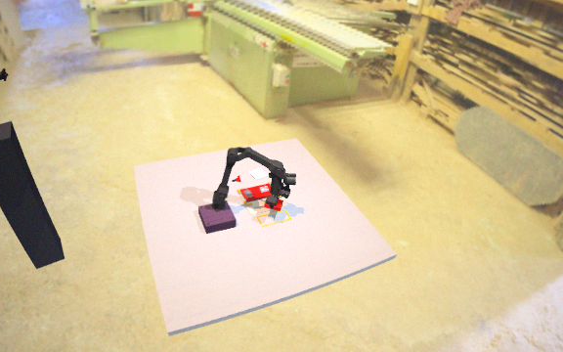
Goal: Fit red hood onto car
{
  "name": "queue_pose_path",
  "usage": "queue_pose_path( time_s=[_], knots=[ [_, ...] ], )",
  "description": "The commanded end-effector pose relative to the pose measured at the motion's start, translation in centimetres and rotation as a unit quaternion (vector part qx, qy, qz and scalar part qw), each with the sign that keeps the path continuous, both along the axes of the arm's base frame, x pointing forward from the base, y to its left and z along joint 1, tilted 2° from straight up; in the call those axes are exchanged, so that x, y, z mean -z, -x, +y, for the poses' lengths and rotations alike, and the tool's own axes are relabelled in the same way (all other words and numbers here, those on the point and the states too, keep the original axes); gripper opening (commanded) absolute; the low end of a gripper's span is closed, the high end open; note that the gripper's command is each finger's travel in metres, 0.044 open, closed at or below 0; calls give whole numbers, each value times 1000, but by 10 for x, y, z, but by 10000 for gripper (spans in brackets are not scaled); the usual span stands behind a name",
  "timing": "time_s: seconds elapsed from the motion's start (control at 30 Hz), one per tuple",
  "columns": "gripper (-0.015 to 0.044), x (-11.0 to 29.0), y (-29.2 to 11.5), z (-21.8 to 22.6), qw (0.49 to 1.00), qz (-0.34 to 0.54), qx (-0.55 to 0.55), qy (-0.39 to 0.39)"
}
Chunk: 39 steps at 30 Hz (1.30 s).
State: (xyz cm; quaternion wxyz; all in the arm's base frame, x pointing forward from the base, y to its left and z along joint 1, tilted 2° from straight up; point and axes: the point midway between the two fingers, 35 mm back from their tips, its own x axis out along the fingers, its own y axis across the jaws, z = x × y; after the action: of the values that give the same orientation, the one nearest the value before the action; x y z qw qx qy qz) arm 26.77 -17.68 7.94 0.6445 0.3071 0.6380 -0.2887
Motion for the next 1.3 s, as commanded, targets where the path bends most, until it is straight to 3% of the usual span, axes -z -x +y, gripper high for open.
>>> queue_pose_path(
  time_s=[0.0,1.27],
  knots=[
    [0,-1,-12,13,1000,-1,-30,1],
    [0,-10,-76,182,951,-12,-309,1]
  ],
)
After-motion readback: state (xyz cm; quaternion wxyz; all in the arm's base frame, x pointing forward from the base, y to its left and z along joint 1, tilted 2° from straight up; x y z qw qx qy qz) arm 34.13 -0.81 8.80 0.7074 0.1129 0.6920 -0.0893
